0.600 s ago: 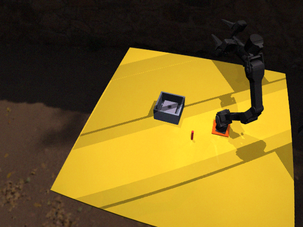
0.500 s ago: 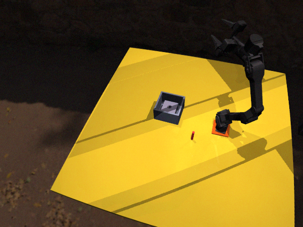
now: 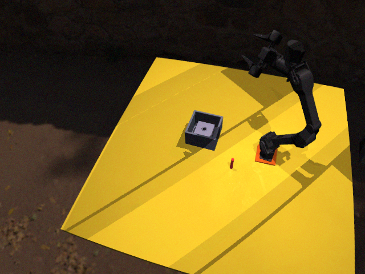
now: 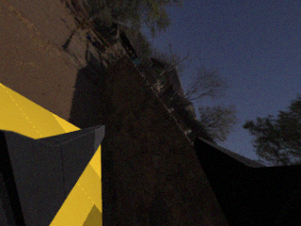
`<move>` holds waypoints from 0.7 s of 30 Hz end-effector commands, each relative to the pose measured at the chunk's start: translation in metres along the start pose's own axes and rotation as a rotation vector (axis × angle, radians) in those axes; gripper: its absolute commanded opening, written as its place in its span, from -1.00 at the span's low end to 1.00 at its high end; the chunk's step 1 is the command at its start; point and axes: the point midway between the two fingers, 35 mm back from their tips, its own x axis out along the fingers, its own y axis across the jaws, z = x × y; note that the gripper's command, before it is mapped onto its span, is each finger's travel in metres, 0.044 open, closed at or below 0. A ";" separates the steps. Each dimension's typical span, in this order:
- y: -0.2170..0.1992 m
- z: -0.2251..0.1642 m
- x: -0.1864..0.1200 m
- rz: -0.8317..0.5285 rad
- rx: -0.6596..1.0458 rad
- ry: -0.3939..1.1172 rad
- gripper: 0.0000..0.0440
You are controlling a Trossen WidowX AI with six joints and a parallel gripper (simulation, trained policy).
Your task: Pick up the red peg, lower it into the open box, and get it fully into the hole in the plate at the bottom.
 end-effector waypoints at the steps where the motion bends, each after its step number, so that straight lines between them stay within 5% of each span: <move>1: 0.019 -0.012 0.009 0.071 0.108 0.033 1.00; 21: 0.130 -0.052 0.028 0.421 0.625 0.287 1.00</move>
